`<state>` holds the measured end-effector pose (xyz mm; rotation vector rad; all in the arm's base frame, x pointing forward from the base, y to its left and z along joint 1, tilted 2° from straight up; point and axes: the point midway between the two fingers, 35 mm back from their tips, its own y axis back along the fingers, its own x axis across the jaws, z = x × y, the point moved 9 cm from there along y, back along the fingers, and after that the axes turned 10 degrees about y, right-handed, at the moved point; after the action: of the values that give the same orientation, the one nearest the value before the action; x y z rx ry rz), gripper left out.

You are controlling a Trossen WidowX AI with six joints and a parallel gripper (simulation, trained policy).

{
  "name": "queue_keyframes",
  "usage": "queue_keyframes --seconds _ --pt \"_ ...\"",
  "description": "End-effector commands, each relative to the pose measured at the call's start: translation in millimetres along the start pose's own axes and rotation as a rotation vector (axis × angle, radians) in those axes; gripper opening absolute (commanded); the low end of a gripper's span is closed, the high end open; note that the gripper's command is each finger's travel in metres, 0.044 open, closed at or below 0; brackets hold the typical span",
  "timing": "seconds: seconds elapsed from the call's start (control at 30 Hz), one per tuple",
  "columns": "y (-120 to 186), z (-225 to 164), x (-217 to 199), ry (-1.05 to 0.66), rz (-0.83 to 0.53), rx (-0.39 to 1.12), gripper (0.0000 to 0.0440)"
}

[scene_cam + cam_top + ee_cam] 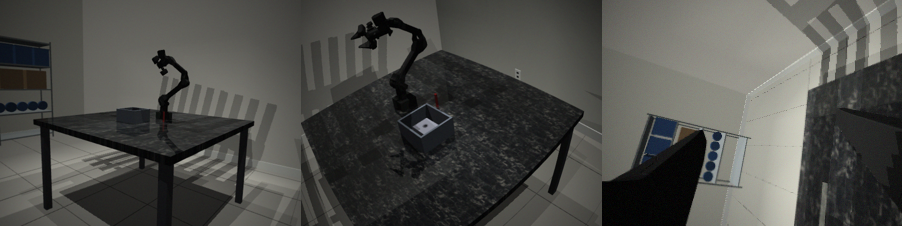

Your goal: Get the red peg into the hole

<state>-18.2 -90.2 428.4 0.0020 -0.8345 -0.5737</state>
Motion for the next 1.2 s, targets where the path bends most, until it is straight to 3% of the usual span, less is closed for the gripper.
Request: queue_keyframes --seconds 0.0,0.57,1.17 --pt "-7.3 -17.4 3.0 0.095 0.002 0.085 0.0440" --pt "-7.4 -100.1 16.3 0.534 0.108 0.469 0.0440" --pt "43.5 -177.9 8.9 1.000 0.317 0.830 0.0440"
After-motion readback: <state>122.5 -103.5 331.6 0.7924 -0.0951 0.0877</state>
